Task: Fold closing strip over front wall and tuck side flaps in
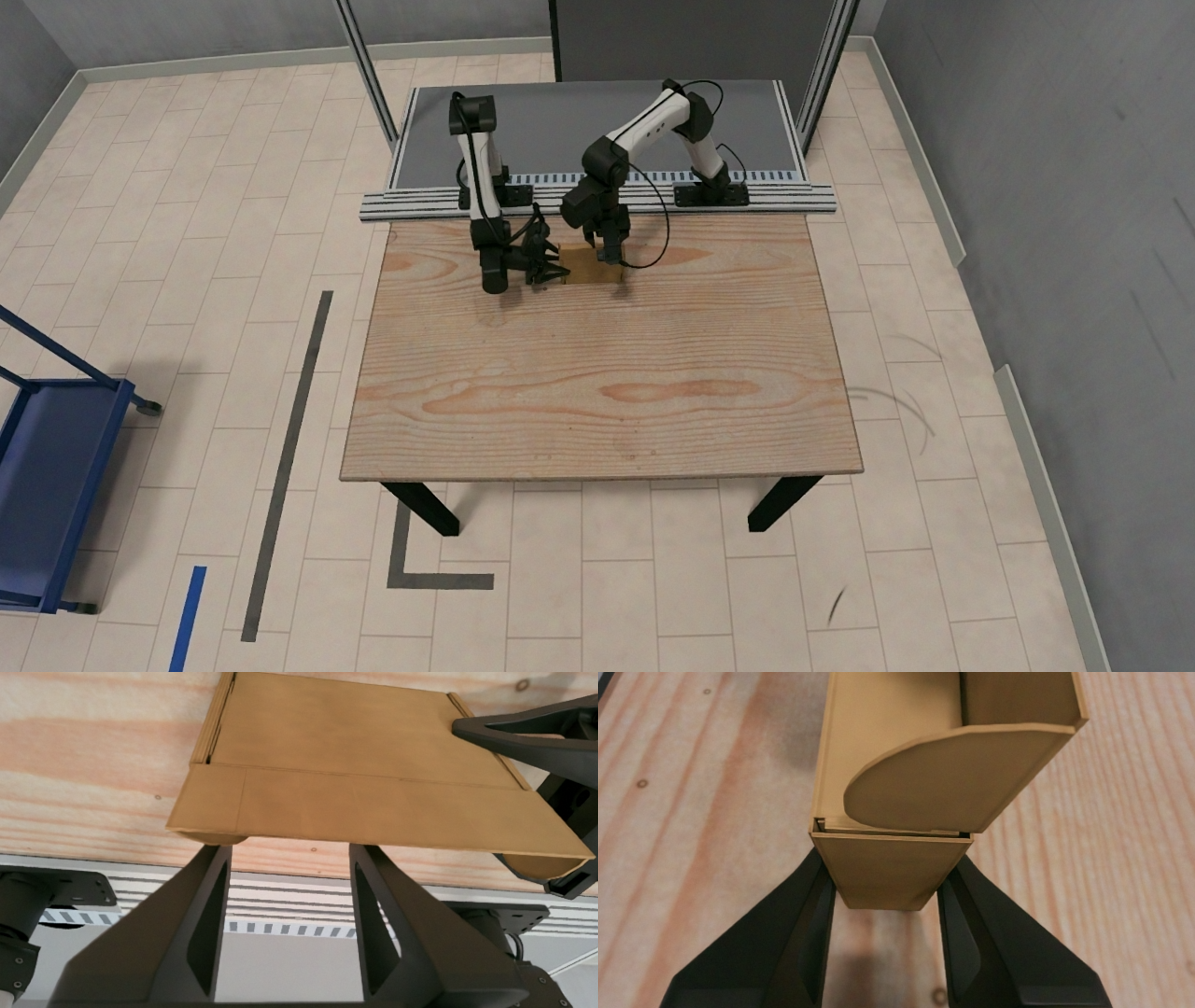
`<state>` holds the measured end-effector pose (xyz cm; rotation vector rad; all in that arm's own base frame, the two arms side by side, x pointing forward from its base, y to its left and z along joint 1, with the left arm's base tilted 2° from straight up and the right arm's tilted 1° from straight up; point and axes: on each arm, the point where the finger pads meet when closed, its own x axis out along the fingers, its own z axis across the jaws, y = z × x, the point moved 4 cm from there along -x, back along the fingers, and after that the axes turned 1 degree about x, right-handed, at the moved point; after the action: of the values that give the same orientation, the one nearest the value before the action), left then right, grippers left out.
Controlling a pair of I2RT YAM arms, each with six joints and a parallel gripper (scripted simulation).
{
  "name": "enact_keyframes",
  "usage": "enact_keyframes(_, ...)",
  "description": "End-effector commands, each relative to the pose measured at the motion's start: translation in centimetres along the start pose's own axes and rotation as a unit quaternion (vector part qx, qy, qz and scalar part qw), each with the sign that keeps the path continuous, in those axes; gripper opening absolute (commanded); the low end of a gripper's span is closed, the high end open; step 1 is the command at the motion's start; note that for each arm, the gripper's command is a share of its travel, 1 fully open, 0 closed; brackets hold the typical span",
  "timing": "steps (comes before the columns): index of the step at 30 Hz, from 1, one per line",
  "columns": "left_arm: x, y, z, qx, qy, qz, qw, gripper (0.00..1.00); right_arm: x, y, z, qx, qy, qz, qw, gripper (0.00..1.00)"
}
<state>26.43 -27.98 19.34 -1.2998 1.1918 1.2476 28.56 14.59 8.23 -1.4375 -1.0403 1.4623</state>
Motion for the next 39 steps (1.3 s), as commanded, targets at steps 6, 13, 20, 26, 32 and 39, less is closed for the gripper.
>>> enact_keyframes(6,-0.54,-0.27,0.03,0.002,0.007,-0.007,1.0,0.54,0.01,-0.21,-0.03,-0.006,0.001,0.0,1.0,0.45)
enact_keyframes(13,-0.54,-0.27,0.03,0.003,0.007,-0.007,1.0,0.54,0.01,-0.21,-0.03,-0.006,0.001,0.0,1.0,0.45)
enact_keyframes(20,-0.54,-0.27,0.03,0.003,0.007,-0.007,1.0,0.54,0.01,-0.21,-0.03,-0.006,0.001,0.0,1.0,0.45)
enact_keyframes(26,-0.54,-0.28,0.03,0.003,0.007,-0.008,1.0,0.6,-0.13,-0.07,0.3,-0.008,0.005,0.004,1.0,0.45)
enact_keyframes(32,-0.54,-0.28,0.03,0.003,0.007,-0.008,1.0,0.7,-0.12,-0.07,0.4,-0.005,0.003,0.004,1.0,0.45)
enact_keyframes(39,-0.54,-0.28,0.03,0.003,0.007,-0.008,1.0,0.84,-0.12,-0.07,0.4,-0.005,0.003,0.004,1.0,0.45)
